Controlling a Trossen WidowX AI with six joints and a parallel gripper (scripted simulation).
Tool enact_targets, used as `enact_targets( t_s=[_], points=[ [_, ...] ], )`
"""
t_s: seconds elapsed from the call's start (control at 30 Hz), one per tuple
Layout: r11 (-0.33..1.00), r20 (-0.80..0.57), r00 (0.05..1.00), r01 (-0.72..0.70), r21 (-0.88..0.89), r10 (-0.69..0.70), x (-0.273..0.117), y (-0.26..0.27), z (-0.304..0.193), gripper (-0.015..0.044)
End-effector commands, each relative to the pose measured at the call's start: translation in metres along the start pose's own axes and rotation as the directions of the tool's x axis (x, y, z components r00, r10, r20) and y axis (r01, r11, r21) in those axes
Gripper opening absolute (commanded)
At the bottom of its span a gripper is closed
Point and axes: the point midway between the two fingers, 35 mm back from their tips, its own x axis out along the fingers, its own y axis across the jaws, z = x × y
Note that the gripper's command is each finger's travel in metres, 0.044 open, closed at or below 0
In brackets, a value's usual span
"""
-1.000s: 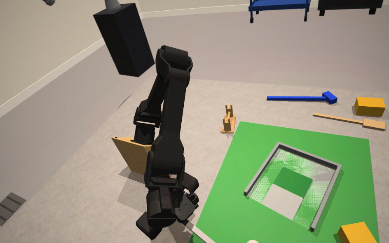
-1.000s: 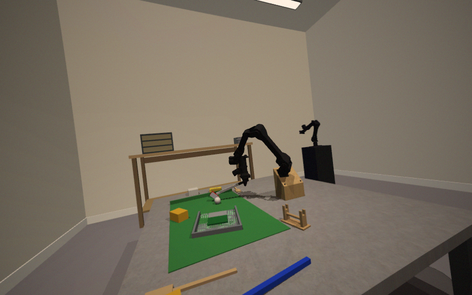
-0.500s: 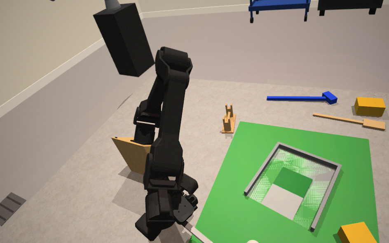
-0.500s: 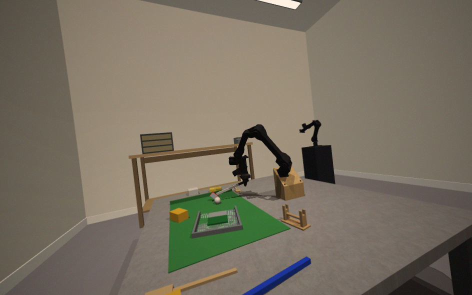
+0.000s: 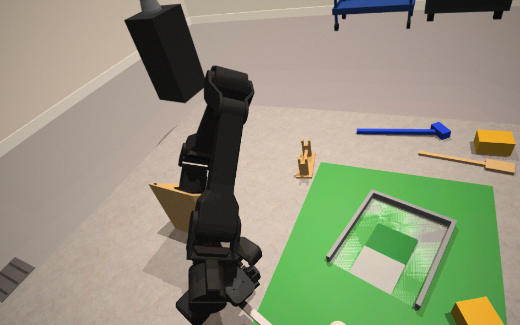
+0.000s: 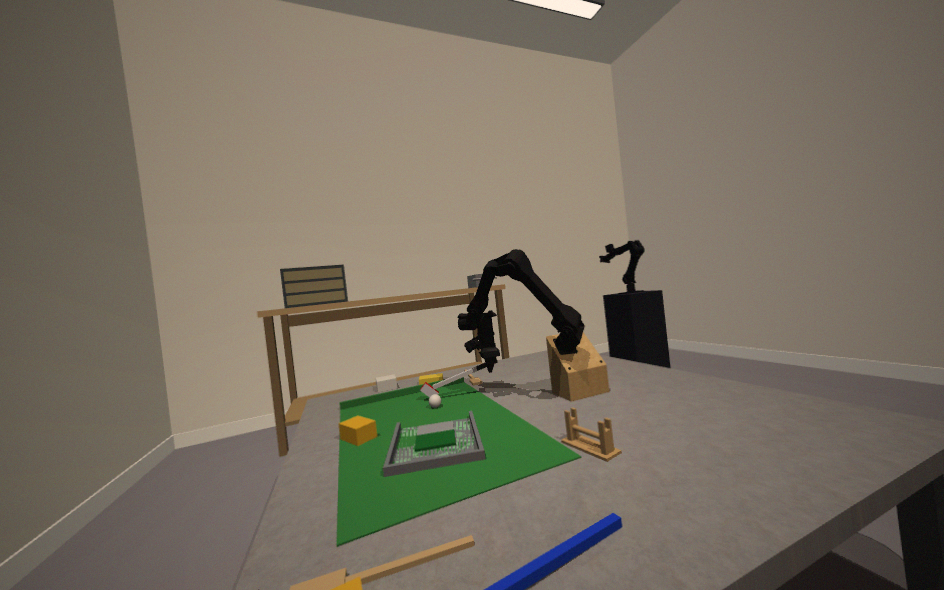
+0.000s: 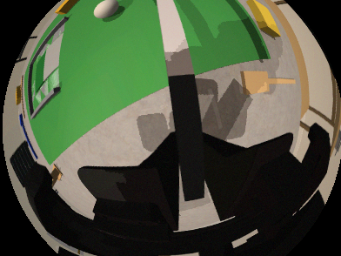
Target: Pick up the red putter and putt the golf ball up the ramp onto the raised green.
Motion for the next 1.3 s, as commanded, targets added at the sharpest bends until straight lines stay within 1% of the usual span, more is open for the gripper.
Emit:
enact_targets(
  t_s=[0.0,0.17,0.23,0.4,0.7,0.73,0.77,1.27],
  points=[
    [1.000,0.006,1.000,0.000,-0.014,0.000,-0.003,0.041,0.007,0.0000],
    [1.000,0.003,1.000,-0.011,-0.021,0.011,0.000,0.115,0.000,0.0000],
    [1.000,0.001,1.000,-0.014,-0.023,0.014,0.001,0.125,-0.003,0.0000],
    [1.000,0.002,1.000,-0.013,-0.022,0.013,-0.009,0.124,-0.001,0.0000],
    [1.000,0.002,1.000,-0.011,-0.022,0.011,-0.059,0.123,-0.002,0.0000],
    [1.000,0.002,1.000,-0.011,-0.022,0.012,-0.060,0.123,-0.002,0.0000],
    [1.000,0.000,1.000,-0.016,-0.014,0.016,-0.051,0.123,-0.003,0.0000],
    [1.000,0.000,1.000,-0.016,-0.014,0.016,-0.051,0.123,-0.003,0.0000]
  ],
)
